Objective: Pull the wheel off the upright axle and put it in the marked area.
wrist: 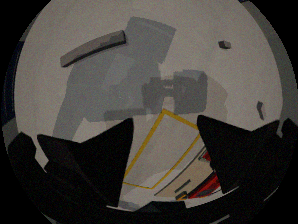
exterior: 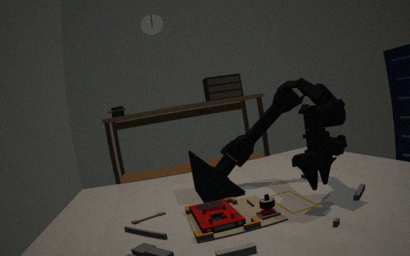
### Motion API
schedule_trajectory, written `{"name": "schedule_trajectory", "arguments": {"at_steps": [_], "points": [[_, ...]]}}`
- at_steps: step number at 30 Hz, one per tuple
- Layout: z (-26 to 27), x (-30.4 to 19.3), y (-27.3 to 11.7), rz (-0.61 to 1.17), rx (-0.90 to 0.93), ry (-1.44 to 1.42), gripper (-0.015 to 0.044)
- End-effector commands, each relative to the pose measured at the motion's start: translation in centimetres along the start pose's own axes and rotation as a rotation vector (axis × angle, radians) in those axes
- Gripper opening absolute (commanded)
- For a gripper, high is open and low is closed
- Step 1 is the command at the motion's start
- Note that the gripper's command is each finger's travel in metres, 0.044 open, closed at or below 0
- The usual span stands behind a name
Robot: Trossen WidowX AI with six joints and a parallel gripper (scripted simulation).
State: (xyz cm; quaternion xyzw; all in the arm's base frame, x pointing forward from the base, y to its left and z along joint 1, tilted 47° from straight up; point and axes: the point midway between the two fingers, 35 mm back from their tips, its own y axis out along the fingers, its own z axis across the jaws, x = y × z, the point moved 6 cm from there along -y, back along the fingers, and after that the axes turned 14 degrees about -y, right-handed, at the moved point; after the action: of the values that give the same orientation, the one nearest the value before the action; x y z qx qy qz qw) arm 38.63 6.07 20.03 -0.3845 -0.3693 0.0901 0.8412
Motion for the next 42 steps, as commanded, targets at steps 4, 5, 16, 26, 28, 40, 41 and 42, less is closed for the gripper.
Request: {"name": "schedule_trajectory", "arguments": {"at_steps": [4,5,16,26,28,40,41,42], "points": [[-5.5,-5.5,-2.5,0.052,0.021,0.254,0.0300],[-6.2,-6.4,-2.9,0.057,0.028,0.291,0.0300],[-9.6,-12.1,-5.5,0.065,0.088,0.529,0.0300],[-10.0,-12.1,-3.8,0.065,0.087,0.529,0.0300],[-10.0,-12.1,-2.9,0.065,0.086,0.529,0.0300],[-9.2,-12.5,1.9,0.063,0.090,0.528,0.0300],[-9.2,-12.5,1.9,0.063,0.090,0.528,0.0300],[-9.2,-12.5,1.9,0.063,0.090,0.528,0.0300]]}}
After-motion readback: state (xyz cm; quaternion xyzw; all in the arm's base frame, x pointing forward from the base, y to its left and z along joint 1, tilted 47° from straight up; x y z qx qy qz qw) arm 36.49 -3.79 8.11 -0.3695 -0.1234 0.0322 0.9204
